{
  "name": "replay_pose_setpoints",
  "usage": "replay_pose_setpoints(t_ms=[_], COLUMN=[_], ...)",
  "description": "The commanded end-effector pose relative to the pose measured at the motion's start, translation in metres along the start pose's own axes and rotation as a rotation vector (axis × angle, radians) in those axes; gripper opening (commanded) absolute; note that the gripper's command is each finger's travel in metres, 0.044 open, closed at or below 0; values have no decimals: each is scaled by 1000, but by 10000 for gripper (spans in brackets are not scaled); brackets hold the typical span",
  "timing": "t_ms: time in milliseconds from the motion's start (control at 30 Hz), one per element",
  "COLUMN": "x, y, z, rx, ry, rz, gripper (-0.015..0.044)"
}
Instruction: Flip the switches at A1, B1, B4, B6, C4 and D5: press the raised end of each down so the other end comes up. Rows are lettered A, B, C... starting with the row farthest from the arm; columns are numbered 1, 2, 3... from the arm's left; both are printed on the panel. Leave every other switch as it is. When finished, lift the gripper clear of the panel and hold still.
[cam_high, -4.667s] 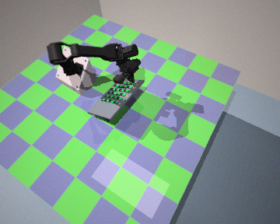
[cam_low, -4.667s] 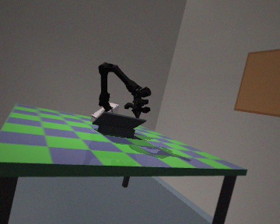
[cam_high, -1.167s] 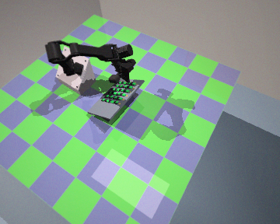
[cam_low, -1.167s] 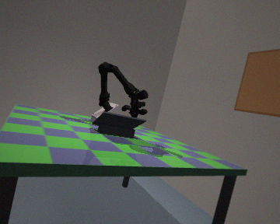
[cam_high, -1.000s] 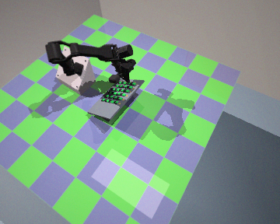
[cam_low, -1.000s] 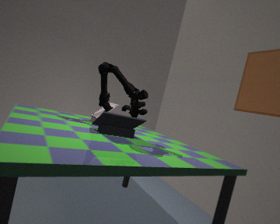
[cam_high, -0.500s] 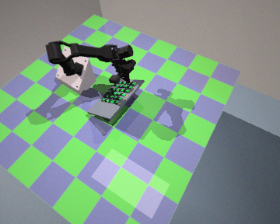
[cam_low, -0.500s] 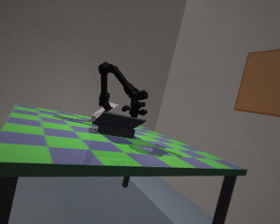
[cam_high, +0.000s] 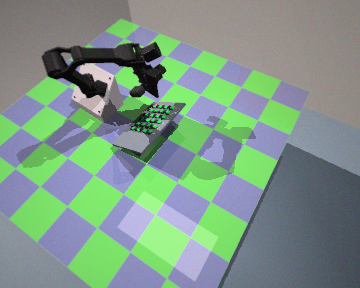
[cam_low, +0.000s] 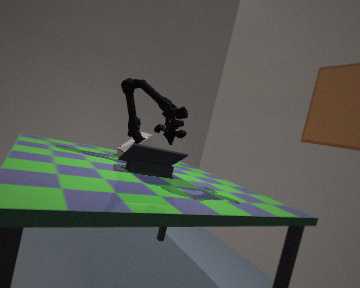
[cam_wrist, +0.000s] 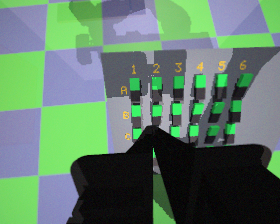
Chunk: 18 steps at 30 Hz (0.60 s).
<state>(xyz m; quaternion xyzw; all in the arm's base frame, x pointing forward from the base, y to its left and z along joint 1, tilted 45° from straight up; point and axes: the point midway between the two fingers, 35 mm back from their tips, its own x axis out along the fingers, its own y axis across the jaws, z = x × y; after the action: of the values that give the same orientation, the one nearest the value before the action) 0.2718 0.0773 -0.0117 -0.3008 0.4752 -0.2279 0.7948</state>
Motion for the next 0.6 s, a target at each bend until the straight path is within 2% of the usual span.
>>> replay_pose_setpoints(t_ms=[0, 167, 267, 400, 567], x=[0, 0, 2, 34, 36], y=[-33, -78, -80, -81, -81], z=[2, -3, -4, -3, -3], rx=[8, 6, 6, 7, 7], ry=[6, 5, 6, 28, 29], rz=[-3, -11, -12, -13, -13], gripper=[0, 0, 0, 0, 0])
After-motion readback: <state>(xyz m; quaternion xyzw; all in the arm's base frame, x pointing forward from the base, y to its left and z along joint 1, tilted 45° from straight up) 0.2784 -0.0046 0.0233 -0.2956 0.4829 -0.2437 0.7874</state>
